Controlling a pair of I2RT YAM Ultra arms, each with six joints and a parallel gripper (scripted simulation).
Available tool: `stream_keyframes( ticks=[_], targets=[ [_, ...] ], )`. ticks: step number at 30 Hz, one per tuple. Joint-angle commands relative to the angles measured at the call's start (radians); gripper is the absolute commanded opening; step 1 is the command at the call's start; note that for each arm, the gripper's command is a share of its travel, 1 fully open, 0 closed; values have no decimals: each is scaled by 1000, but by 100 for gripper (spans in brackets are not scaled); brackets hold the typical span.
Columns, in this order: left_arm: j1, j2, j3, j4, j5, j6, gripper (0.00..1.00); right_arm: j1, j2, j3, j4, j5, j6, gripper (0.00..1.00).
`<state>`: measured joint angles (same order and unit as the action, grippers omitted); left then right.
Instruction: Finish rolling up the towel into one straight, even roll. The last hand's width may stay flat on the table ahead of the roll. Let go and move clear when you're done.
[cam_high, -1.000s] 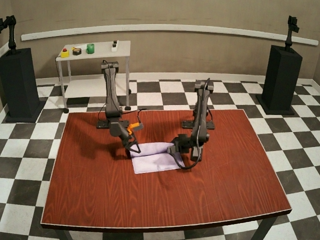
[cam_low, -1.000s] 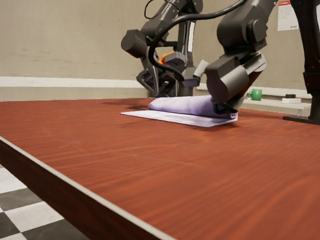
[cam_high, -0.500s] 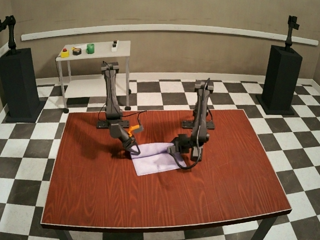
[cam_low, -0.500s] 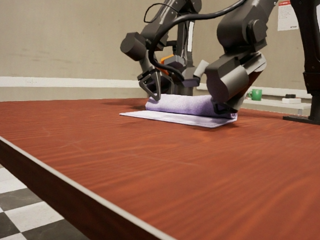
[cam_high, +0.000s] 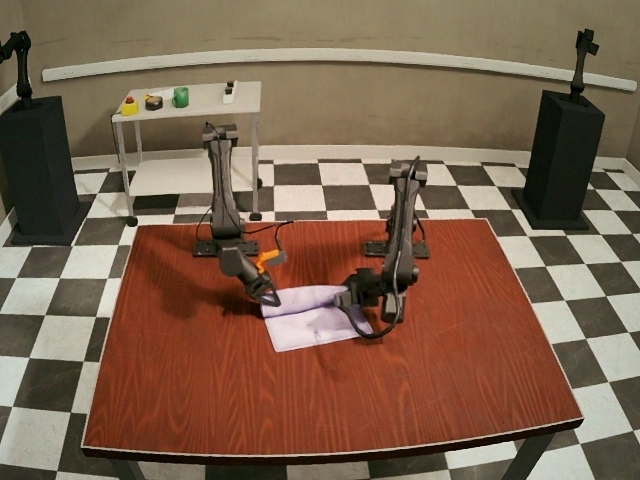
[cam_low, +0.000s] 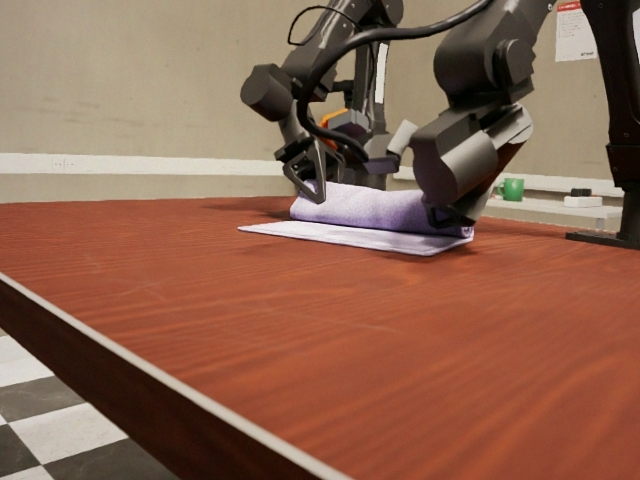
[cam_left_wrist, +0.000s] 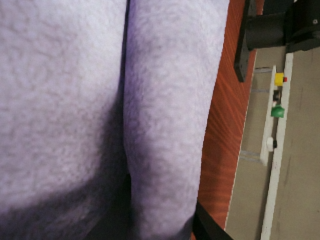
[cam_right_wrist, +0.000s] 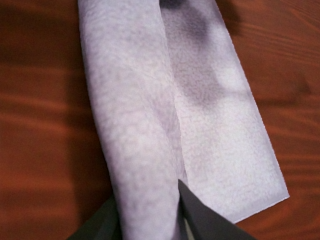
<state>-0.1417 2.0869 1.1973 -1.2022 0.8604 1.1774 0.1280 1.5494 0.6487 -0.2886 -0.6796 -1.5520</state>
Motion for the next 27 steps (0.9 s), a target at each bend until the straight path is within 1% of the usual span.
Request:
stream_keyframes(
  ticks=[1, 14, 16, 18, 22, 27],
  targets=[
    [9, 4, 20, -11, 18, 14, 32, -1, 8, -19, 7, -13, 0, 31],
    [9, -21, 34, -50, 19, 14, 78, -1, 8, -19, 7, -13, 1, 31],
    [9, -21, 34, -50, 19, 14, 78, -1, 8, -19, 7, -13, 1, 31],
    [9, -23, 35, -53, 18, 14, 85, -1, 8, -19, 7, -13, 1, 31],
    [29, -21, 58, -93, 8, 39, 85, 0, 16, -4, -18, -12, 1, 31],
    [88, -10, 133, -205, -22, 107, 85, 3, 42, 49, -101, -6, 8, 31]
  ],
)
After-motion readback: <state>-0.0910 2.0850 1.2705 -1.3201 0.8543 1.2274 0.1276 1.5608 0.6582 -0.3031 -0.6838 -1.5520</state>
